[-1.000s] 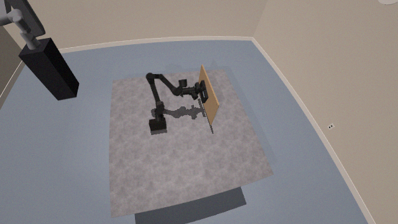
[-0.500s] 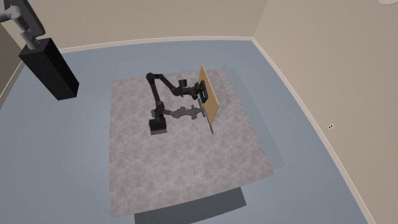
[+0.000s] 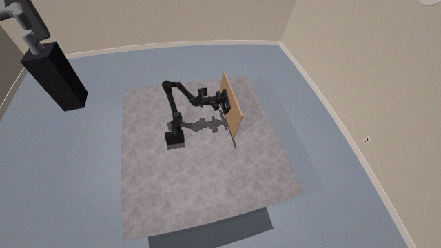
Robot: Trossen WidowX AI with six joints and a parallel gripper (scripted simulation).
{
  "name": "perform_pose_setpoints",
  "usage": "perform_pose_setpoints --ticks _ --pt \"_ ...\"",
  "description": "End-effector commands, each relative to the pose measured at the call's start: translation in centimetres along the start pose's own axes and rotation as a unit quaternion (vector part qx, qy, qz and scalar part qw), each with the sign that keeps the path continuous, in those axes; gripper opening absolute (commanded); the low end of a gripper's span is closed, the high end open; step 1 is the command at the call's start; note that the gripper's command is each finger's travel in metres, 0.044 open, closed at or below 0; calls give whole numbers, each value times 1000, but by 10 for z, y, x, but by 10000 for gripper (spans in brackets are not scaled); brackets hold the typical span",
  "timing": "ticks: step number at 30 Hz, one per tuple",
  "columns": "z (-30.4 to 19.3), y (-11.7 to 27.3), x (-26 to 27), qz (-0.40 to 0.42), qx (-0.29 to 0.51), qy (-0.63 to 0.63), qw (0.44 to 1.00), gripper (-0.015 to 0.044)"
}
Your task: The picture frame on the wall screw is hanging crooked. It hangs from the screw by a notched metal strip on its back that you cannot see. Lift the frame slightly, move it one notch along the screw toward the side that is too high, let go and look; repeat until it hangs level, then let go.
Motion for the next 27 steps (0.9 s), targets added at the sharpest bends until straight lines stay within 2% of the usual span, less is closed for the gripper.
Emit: perform_pose_setpoints --ticks 1,27 --pt "0 0 0 0 0 2 1000 0" --pt "0 0 -1 0 -1 69 998 0"
Point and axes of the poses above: the point midway between the two fingers, 35 mm back from their tips, its own y axis back along the fingers, its own x axis across the jaws, z = x × y, the point moved 6 cm from there along y, back along the fingers, and after that the axes turned 15 degrees about -y, right-handed, at the moved point
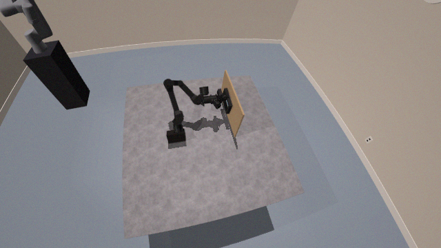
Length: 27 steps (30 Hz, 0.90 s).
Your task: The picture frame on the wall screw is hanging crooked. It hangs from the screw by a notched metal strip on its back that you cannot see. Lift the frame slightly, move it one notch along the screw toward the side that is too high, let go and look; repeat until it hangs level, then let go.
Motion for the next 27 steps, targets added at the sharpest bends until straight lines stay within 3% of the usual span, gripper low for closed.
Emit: perform_pose_setpoints --ticks 1,27 --pt "0 0 0 0 0 14 1000 0" --pt "0 0 -1 0 -1 80 997 0"
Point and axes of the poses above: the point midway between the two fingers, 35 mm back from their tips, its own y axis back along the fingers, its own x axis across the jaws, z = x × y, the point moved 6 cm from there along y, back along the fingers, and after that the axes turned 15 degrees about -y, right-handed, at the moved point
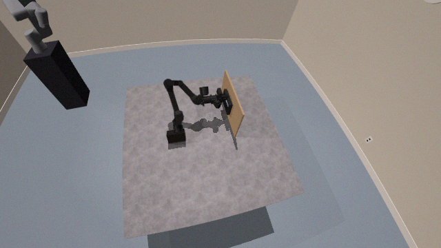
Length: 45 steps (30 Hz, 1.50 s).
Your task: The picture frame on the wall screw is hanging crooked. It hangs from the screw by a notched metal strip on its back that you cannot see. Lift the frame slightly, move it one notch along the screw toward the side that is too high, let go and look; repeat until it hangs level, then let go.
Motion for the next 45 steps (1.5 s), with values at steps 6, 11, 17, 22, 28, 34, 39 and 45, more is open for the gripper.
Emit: perform_pose_setpoints --ticks 6,11,17,22,28,34,39,45 --pt "0 0 0 0 0 11 1000 53" --pt "0 0 0 0 0 11 1000 184" --pt "0 0 0 0 0 11 1000 260" --pt "-7 31 1 1 0 -31 1000 260" --pt "-5 81 -1 2 0 -102 995 260" --pt "1 100 -3 3 0 -131 991 260" --pt "-6 108 13 2 1 -120 993 260" --pt "-6 142 32 2 0 -124 992 260"
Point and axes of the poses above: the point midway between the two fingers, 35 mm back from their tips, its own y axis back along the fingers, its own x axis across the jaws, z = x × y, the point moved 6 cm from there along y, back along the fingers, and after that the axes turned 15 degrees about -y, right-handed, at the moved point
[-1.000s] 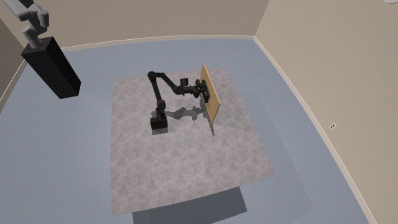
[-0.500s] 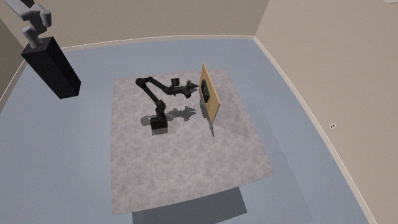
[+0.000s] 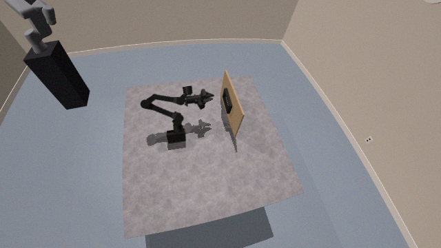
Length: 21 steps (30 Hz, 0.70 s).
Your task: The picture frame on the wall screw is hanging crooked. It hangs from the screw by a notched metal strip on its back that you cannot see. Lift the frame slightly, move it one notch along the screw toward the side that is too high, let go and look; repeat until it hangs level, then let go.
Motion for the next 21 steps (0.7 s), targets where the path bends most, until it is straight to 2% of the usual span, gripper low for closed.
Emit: perform_pose_setpoints --ticks 1,8,21 --pt "-3 23 10 1 2 -5 1000 260" --pt "4 63 17 1 0 -10 1000 260" --pt "4 64 17 1 0 -10 1000 260"
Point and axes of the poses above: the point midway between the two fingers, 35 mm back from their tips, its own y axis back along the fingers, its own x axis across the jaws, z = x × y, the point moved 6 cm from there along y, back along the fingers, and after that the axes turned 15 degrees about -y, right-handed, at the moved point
